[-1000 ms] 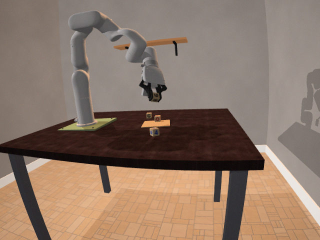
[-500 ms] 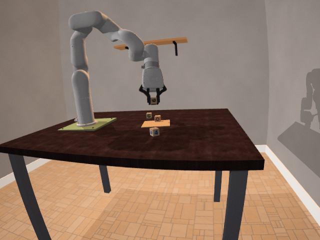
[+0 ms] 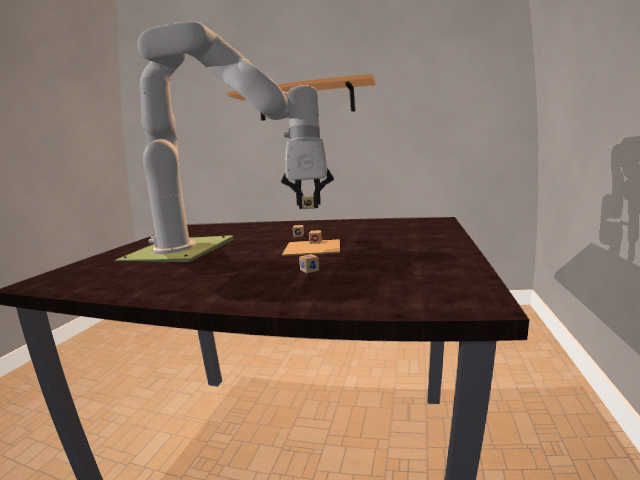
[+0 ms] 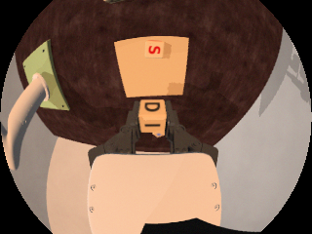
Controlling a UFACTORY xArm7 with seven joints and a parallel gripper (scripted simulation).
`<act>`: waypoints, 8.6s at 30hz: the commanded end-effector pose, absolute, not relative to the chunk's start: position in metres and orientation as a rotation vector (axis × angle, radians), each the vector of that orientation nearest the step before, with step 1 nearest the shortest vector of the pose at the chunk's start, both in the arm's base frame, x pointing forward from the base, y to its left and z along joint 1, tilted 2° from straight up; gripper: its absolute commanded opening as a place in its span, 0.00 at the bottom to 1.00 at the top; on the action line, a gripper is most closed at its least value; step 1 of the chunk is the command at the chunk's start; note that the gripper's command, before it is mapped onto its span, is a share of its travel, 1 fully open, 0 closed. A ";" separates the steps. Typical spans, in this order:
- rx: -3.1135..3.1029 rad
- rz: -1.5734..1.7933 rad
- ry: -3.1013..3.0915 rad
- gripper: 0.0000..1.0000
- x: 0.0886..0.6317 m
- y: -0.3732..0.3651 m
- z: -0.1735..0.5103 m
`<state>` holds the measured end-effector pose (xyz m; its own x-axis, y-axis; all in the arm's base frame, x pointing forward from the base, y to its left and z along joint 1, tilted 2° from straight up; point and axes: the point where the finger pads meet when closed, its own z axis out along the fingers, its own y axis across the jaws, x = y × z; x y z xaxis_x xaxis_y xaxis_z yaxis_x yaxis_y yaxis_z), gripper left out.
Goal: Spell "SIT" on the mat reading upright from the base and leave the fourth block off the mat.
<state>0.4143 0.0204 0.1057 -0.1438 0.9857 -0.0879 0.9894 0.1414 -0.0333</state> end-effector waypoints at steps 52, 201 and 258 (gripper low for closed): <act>2.134 -0.052 2.312 0.27 0.412 0.034 0.044; 2.134 -0.052 2.312 0.47 0.412 0.034 0.041; 1.574 -0.044 2.735 1.00 0.397 0.084 0.094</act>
